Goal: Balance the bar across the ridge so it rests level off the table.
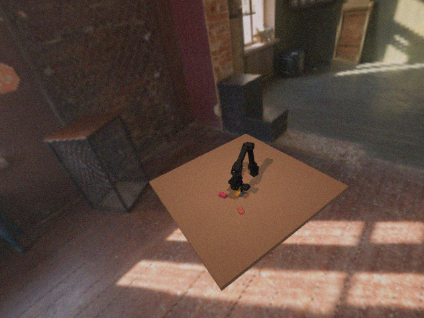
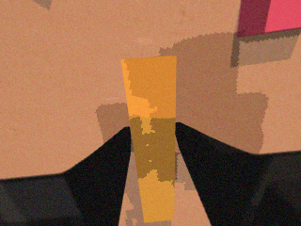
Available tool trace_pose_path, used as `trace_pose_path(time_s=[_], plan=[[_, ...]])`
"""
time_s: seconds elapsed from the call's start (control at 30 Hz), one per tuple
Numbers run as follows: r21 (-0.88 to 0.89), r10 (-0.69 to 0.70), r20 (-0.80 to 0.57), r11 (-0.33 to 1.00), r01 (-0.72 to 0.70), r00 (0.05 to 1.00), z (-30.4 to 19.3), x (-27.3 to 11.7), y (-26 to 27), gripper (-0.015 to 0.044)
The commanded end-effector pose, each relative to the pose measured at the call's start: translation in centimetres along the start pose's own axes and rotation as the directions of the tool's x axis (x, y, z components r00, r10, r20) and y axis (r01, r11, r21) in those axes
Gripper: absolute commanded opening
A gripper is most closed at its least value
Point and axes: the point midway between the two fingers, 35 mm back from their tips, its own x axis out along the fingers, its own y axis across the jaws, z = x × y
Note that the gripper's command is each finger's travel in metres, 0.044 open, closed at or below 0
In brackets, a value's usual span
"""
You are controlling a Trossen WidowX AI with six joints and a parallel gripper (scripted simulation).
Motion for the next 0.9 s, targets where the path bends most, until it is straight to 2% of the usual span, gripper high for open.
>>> trace_pose_path(time_s=[0.0,0.17,0.5,0.63,0.87], plan=[[0.000,0.000,0.000,1.000,0.000,1.000,0.0,0.0,0.0,0.0185],[0.000,0.000,0.000,1.000,0.000,1.000,0.0,0.0,0.0,0.0185],[0.000,0.000,0.000,1.000,0.000,1.000,0.0,0.0,0.0,0.0440],[0.000,0.000,0.000,1.000,0.000,1.000,0.1,-0.8,0.0,0.0440],[0.000,0.000,0.000,1.000,0.000,1.000,0.1,-9.2,0.0,0.0440]])
